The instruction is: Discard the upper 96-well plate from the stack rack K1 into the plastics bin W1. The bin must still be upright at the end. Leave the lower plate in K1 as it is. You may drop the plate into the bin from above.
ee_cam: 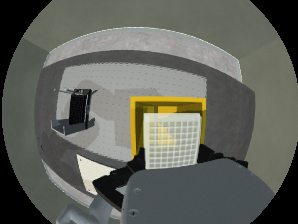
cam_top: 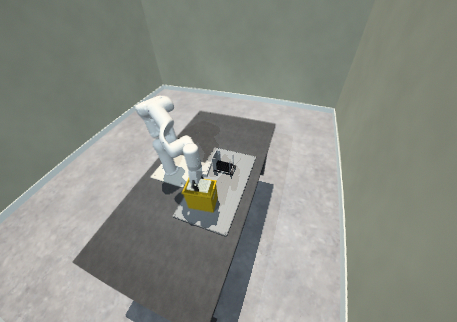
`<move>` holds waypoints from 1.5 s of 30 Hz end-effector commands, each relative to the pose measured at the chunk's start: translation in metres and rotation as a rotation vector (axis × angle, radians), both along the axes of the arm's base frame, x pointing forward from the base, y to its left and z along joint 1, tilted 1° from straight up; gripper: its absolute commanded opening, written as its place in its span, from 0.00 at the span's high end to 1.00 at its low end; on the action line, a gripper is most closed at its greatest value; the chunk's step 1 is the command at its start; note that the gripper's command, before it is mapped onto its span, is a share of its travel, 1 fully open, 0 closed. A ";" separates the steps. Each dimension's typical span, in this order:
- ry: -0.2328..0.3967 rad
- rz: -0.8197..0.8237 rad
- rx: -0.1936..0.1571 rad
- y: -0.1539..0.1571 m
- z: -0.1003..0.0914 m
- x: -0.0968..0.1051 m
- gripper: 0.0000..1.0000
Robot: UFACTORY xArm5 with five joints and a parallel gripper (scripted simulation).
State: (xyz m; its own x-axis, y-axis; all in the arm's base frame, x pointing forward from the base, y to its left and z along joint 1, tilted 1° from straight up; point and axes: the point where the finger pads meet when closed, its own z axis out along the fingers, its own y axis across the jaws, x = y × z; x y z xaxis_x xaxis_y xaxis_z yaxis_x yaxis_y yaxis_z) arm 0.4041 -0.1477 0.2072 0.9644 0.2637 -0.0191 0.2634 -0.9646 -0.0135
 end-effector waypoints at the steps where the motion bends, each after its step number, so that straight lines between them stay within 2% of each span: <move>1: -0.004 0.000 -0.001 0.000 0.001 0.001 1.00; 7: -0.004 0.000 -0.001 0.000 0.000 0.001 1.00; 8: -0.004 0.000 -0.001 0.000 0.000 0.001 0.00; 42: -0.004 0.000 -0.001 0.000 0.000 0.001 0.00; 45: -0.004 0.000 -0.001 0.000 0.008 0.001 0.00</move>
